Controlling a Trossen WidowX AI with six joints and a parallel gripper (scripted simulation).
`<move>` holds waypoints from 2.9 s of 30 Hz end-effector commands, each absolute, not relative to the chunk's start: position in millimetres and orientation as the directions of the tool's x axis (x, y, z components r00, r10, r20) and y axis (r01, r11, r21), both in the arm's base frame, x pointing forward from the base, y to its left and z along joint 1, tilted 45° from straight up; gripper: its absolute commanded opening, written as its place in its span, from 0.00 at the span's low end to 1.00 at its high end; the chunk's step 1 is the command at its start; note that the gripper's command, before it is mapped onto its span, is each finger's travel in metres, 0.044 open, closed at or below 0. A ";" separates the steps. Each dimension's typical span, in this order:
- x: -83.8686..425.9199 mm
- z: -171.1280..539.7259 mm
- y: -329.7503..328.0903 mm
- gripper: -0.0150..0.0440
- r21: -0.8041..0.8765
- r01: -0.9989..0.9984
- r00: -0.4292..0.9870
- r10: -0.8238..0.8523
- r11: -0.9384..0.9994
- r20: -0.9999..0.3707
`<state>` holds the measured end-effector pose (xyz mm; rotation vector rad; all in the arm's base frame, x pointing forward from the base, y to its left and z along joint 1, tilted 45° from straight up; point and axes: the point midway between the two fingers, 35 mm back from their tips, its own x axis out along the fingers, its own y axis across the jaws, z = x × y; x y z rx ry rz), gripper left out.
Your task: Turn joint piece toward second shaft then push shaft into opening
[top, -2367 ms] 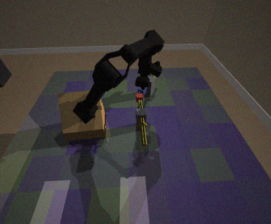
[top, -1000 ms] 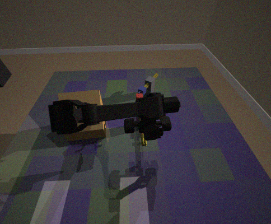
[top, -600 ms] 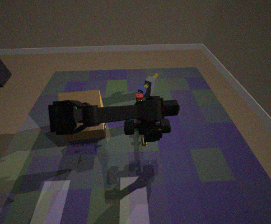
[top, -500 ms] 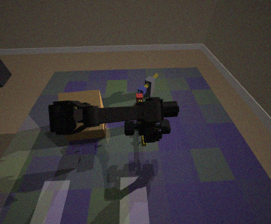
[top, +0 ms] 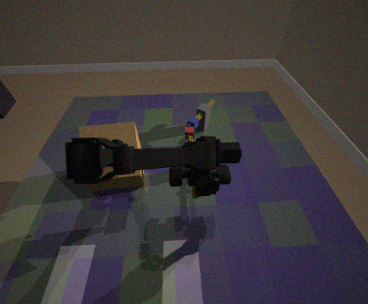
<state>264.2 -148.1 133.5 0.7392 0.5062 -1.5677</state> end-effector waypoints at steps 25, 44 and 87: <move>268.9 183.2 -95.1 1.00 -0.355 0.874 -0.027 -0.695 0.333 -0.718; 266.3 212.5 -65.8 1.00 -0.617 0.481 -0.017 -0.697 0.623 -0.717; 249.1 171.3 -150.4 1.00 -0.432 0.722 0.076 -0.683 0.540 -0.727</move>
